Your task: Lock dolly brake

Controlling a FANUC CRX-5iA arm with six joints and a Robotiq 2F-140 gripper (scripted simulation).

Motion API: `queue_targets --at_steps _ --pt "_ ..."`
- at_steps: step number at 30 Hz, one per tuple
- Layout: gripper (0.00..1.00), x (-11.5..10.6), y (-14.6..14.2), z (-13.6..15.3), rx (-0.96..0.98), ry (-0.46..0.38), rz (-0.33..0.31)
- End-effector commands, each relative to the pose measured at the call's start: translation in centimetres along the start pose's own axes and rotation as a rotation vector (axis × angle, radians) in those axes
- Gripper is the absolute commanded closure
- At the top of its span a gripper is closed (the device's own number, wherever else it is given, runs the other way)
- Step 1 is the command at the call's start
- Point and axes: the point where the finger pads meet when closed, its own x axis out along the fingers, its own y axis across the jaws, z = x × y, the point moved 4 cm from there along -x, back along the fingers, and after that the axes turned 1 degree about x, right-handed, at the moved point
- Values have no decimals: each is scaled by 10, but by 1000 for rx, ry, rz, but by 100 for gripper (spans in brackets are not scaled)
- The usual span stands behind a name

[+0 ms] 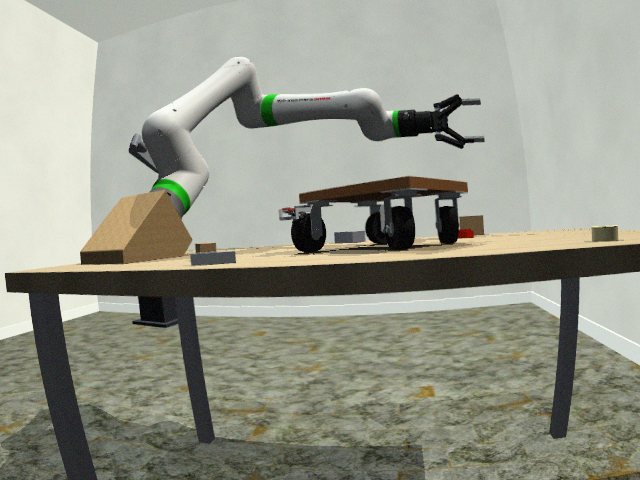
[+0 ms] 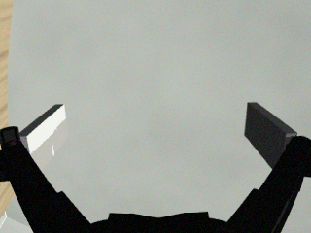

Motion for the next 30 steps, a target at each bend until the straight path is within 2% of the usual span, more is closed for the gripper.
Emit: queue_targets --at_steps 1,17,18,20,22,24,25,26,27,28,29,30 --pt "0 0 0 0 0 0 1" --pt "0 0 0 0 0 0 1" --pt "100 0 0 1 0 -1 0" --pt "100 3 -4 8 6 -10 -14" --pt "100 11 -17 34 26 -43 -58" --pt "100 19 -35 70 69 -108 -140" --pt "100 19 -38 78 101 -153 -195" --pt "100 21 -43 88 101 -153 -195" --pt "100 21 -47 97 143 -208 -258" --pt "100 23 -52 107 143 -208 -258" --pt "100 22 -56 116 184 -254 -310" --pt "100 23 -61 125 196 -271 -329"
